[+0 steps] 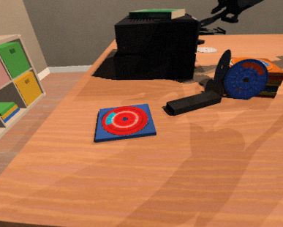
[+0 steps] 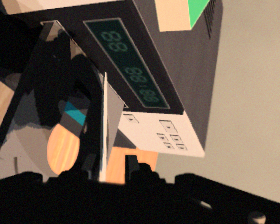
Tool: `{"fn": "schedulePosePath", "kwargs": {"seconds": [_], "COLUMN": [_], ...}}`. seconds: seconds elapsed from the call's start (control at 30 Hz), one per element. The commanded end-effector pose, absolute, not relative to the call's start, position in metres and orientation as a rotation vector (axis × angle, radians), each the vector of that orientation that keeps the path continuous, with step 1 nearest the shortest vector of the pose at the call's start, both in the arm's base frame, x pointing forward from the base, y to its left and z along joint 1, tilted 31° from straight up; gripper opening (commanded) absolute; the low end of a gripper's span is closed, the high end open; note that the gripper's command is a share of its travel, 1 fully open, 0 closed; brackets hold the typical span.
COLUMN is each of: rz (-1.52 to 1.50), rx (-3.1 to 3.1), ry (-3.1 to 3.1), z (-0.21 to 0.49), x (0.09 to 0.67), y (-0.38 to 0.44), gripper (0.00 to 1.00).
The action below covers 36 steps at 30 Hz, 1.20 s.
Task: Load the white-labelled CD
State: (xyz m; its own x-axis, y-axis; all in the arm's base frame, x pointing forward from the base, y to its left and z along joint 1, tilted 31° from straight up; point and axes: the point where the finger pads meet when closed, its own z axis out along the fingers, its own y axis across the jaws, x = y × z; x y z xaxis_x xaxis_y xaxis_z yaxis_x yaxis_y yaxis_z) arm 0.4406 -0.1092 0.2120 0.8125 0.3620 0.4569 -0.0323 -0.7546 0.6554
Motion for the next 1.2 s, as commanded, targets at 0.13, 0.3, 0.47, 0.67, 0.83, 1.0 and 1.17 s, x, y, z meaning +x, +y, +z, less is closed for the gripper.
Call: {"fn": "schedulePosePath", "kwargs": {"seconds": [0.13, 0.3, 0.47, 0.67, 0.83, 1.0, 1.17], "rz": [0.761, 0.761, 0.761, 0.761, 0.761, 0.761, 0.761], "rx": [2.318, 2.318, 2.318, 2.318, 2.318, 2.318, 2.318], "ry": [0.240, 0.240, 0.240, 0.240, 0.240, 0.240, 0.240], "z": [0.2126, 0.2126, 0.2126, 0.2126, 0.2123, 0.2097, 0.2053], "x": [0.4406, 0.4406, 0.4406, 0.4406, 0.4406, 0.4407, 0.4411], "y": [-0.1097, -0.1097, -0.1097, -0.1097, -0.1093, -0.1063, -0.1014], "gripper": [0.24, 0.24, 0.24, 0.24, 0.24, 0.24, 0.24]}}
